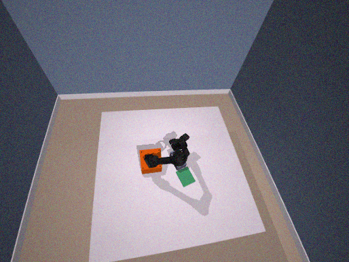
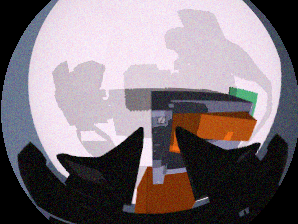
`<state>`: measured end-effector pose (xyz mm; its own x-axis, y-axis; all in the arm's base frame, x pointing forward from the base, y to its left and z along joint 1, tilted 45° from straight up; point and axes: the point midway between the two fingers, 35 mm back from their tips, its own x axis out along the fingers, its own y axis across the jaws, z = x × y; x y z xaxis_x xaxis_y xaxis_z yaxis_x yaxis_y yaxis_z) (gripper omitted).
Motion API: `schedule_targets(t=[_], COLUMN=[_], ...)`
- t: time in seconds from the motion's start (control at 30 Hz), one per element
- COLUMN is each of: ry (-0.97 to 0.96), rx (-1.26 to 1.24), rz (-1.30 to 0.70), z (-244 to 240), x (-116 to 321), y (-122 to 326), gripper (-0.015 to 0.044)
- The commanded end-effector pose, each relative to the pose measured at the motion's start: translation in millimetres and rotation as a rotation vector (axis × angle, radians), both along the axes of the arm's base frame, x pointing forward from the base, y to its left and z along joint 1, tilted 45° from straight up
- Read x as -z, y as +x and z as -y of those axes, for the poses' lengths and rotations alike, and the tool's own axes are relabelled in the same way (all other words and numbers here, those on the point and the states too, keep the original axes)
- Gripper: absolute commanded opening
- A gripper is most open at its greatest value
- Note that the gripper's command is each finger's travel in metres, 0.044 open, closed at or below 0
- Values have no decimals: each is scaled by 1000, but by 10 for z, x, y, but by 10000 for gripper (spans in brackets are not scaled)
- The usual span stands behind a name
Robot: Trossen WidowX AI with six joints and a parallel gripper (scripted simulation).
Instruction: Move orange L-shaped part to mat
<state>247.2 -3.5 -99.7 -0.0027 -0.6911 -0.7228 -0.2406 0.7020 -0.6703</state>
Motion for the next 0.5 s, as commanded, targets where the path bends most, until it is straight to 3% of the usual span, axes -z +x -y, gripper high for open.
schedule_targets(t=[0.0,0.47], ry=[-7,-8], rx=[-2,-1], rz=[-10,-10], z=[66,131], x=[46,108], y=[-29,-36], gripper=[180,180])
